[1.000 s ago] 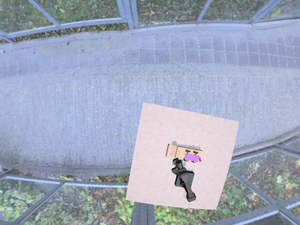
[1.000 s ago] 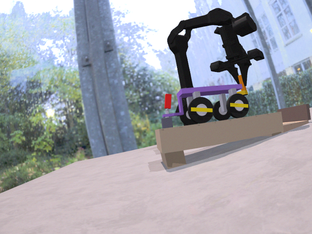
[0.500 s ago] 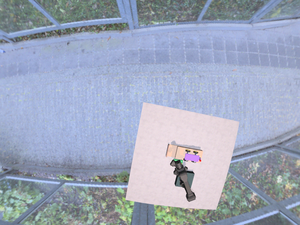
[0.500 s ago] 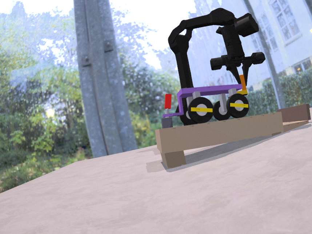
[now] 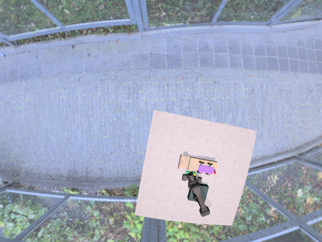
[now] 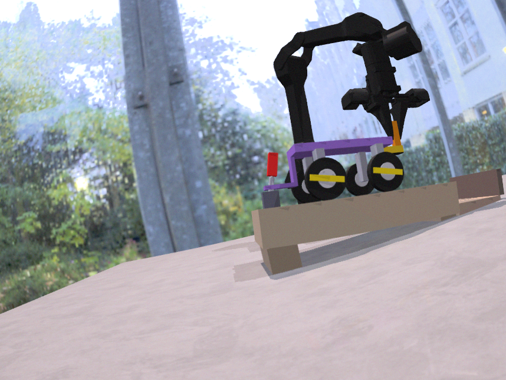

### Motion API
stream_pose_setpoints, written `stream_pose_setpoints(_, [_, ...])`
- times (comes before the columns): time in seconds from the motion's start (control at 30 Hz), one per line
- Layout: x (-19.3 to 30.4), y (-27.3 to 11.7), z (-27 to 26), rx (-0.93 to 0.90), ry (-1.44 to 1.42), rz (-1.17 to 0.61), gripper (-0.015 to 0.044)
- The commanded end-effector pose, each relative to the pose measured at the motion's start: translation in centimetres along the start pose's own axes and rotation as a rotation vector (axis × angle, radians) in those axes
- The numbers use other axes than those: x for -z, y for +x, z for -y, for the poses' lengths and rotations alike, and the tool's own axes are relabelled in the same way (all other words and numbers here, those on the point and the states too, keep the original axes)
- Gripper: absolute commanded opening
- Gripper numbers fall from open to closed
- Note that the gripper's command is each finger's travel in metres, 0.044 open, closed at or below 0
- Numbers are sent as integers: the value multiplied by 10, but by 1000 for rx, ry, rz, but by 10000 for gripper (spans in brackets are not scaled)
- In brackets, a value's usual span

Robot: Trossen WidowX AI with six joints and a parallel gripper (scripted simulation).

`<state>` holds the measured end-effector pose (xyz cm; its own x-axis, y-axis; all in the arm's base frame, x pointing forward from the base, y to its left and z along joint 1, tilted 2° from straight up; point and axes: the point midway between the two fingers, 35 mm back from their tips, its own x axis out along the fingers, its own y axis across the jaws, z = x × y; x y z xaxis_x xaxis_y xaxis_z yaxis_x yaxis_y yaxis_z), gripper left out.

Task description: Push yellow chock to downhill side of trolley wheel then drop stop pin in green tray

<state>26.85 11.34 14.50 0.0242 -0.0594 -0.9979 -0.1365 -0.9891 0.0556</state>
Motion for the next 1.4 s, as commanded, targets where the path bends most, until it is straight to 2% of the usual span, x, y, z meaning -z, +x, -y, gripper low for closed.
stream_pose_setpoints(0.0, [9,1,1,-2,-4,-4,0])
stream_pose_setpoints(0.4, [28,6,2,-2,-4,-6,0])
stream_pose_setpoints(1.37, [29,68,2,-3,-4,-6,0])
